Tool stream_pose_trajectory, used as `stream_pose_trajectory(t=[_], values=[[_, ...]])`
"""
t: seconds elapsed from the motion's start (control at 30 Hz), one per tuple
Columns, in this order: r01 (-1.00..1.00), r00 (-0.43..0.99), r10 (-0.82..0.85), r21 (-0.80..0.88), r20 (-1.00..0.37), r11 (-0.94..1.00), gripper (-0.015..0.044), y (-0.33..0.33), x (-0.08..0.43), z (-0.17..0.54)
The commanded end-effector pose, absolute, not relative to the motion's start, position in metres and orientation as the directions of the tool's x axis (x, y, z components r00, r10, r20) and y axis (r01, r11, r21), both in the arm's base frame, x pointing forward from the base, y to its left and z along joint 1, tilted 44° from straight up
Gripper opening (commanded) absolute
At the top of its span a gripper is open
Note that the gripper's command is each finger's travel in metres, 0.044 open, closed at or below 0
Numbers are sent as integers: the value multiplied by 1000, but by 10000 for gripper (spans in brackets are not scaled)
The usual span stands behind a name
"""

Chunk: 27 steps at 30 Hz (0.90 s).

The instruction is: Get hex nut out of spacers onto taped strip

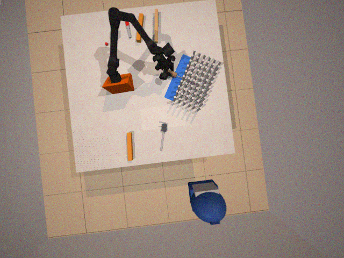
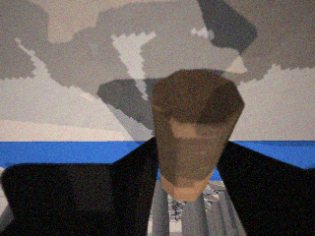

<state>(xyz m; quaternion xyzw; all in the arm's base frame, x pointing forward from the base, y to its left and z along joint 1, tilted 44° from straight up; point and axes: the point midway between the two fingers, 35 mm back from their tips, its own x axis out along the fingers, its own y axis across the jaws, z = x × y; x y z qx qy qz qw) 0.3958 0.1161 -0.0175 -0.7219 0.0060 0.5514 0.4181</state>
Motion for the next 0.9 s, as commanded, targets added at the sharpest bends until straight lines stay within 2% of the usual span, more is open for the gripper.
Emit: stream_pose_trajectory(t=[0.0, 0.87], values=[[-475, 394, 449, -596, -802, -648, 0, 116, 393, -17], [-475, 393, 449, -595, -802, -648, 0, 122, 377, -10]])
